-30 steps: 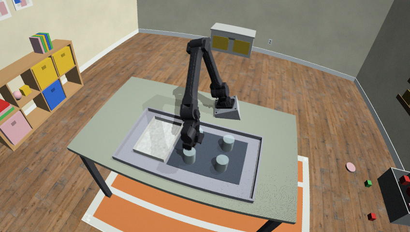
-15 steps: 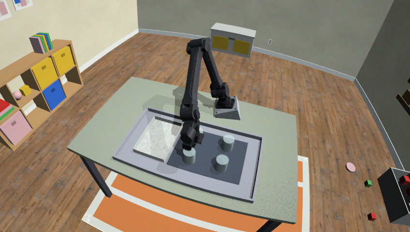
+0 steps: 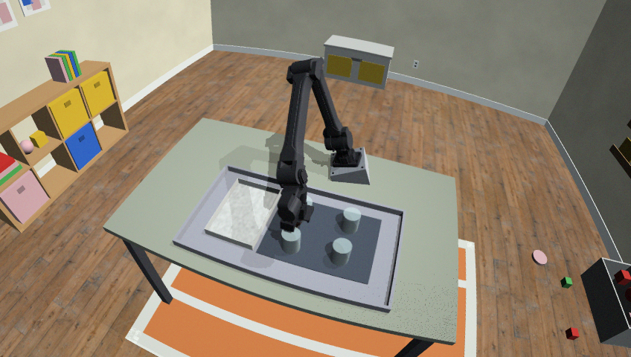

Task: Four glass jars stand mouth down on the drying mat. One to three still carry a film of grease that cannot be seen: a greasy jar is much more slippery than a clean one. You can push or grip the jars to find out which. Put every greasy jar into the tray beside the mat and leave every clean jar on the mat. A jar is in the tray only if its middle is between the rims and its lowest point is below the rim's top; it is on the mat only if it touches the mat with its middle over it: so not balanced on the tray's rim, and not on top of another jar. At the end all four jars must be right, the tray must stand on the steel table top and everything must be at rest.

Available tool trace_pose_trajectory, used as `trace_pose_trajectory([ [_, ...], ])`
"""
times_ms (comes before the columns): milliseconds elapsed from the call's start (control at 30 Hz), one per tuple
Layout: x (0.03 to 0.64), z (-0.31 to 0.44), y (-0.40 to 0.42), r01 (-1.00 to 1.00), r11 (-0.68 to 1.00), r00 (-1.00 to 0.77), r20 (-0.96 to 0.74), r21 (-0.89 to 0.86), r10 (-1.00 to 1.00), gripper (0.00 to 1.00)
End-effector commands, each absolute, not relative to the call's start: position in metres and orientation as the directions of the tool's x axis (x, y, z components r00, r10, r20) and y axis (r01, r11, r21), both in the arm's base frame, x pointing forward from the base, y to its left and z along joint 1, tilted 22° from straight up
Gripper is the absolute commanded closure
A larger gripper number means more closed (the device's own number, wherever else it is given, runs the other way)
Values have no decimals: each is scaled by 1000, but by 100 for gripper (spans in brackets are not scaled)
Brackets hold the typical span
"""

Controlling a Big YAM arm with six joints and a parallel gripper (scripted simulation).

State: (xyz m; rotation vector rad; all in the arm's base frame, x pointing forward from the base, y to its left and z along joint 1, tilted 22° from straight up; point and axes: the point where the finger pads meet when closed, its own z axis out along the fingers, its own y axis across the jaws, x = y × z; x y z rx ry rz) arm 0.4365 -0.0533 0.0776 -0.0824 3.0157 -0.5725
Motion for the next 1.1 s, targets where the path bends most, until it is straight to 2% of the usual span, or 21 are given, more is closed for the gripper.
trace_pose_trajectory([
  [0, 454, 89, -54, -36, 930, -994, -83, -366, -71, 100],
  [1067, 458, 89, -54, -36, 930, -994, -83, -366, -71, 100],
])
